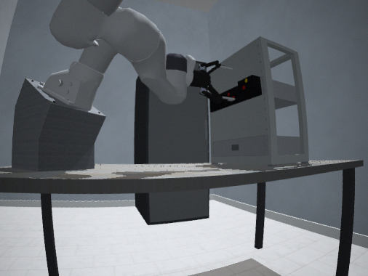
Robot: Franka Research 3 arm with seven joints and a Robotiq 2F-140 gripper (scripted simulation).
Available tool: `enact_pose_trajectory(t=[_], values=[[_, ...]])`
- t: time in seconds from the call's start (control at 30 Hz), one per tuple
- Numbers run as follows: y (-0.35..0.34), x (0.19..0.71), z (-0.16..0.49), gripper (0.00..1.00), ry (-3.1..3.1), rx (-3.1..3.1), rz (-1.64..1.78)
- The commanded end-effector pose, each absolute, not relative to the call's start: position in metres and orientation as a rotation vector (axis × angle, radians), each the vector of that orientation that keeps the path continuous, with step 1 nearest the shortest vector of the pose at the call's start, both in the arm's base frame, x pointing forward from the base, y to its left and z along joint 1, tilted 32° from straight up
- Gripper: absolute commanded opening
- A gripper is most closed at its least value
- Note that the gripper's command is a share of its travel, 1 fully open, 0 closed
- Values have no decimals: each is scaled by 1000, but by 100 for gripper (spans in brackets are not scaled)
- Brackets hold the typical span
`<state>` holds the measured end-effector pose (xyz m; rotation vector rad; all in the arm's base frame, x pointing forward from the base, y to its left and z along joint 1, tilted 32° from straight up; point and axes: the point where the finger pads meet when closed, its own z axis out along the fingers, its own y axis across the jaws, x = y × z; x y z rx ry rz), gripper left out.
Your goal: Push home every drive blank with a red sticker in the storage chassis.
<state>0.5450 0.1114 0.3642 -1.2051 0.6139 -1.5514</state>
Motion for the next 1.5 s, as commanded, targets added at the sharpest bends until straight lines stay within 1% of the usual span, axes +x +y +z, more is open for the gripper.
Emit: enact_pose_trajectory(t=[0.0, 1.17, 1.2, 1.47], values=[[112, 544, 365, 100, 618, -1201, -1543], [112, 544, 365, 100, 618, -1201, -1543], [112, 544, 365, 0, 618, -1201, -1543], [112, 544, 365, 0, 618, -1201, -1543]])
